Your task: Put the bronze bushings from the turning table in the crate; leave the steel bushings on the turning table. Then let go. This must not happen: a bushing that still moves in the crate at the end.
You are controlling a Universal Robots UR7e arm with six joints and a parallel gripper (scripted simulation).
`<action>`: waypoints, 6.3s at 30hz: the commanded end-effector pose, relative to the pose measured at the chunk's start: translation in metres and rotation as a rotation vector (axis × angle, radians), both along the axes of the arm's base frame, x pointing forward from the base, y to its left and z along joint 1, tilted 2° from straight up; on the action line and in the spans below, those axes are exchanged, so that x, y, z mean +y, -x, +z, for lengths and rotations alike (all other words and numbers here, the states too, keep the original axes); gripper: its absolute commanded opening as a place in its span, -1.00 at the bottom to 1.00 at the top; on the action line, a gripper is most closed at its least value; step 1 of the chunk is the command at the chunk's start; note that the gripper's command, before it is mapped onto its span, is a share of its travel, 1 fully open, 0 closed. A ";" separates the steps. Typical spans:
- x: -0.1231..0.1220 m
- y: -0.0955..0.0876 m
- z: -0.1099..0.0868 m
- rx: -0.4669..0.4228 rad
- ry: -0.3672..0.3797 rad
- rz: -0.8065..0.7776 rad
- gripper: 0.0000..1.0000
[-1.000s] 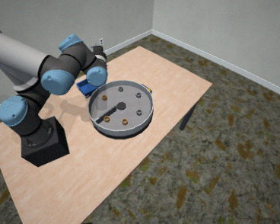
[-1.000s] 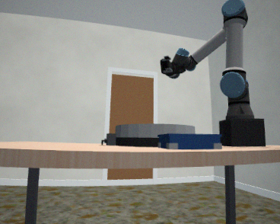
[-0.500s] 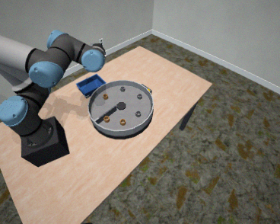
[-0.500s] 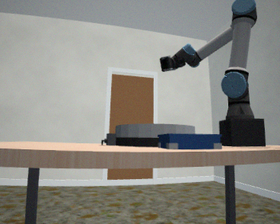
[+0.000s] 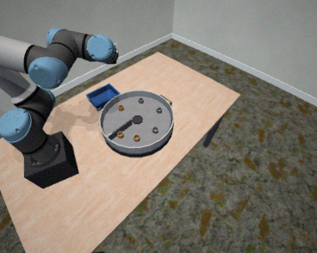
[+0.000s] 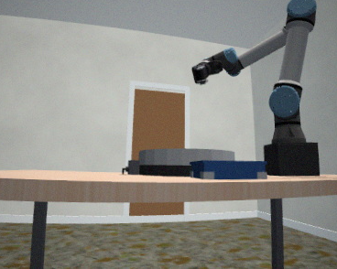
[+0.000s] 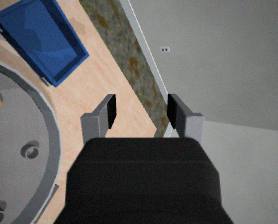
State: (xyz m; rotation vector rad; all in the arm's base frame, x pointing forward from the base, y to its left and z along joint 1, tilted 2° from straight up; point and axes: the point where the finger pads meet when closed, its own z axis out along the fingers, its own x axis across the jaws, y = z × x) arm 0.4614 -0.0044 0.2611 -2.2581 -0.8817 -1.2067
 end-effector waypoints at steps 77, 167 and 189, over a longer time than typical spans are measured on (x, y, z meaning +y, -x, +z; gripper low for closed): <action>0.002 -0.003 0.001 0.698 0.690 -0.071 1.00; -0.136 0.156 -0.157 0.703 0.690 -0.072 1.00; -0.163 0.188 -0.188 0.705 0.689 -0.072 1.00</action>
